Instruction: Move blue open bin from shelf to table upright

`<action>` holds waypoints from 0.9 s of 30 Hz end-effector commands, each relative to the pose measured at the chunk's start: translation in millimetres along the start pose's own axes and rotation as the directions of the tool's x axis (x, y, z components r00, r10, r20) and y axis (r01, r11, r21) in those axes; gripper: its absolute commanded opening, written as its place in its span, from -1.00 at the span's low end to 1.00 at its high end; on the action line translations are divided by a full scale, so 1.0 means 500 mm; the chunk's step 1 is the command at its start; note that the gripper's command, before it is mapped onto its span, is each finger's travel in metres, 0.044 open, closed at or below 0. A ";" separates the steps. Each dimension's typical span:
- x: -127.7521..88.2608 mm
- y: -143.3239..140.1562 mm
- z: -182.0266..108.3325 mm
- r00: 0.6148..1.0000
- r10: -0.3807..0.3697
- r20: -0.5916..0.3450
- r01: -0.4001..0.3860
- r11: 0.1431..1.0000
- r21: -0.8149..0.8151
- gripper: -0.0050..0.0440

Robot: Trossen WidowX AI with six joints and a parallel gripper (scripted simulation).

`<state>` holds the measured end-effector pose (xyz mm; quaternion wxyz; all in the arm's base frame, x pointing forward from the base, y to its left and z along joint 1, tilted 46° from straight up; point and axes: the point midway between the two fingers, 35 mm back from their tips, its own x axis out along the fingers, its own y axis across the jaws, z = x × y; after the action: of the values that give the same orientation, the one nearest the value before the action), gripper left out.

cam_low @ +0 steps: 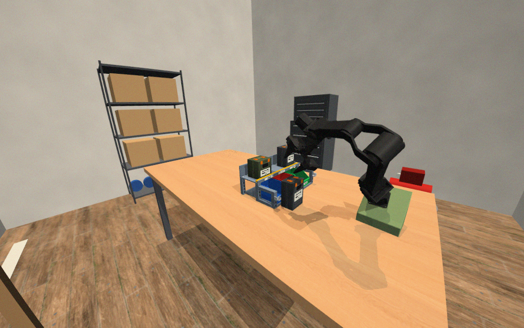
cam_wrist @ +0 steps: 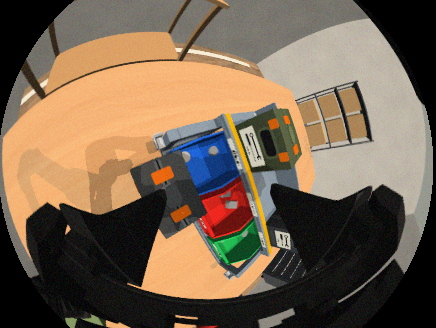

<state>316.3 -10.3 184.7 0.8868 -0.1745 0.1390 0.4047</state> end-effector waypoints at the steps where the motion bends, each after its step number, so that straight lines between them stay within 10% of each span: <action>1: -0.003 -0.008 0.007 1.000 0.017 -0.010 -0.018 1.000 -0.021 1.00; 8: -0.010 -0.007 0.018 0.969 0.222 -0.108 -0.232 0.968 -0.095 1.00; 20: -0.010 -0.007 0.018 0.969 0.222 -0.108 -0.232 0.968 -0.095 1.00; 27: -0.013 -0.006 0.022 0.888 0.403 -0.221 -0.439 0.886 -0.148 1.00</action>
<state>313.7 -11.3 193.9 0.7703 -0.2468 0.2084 0.5498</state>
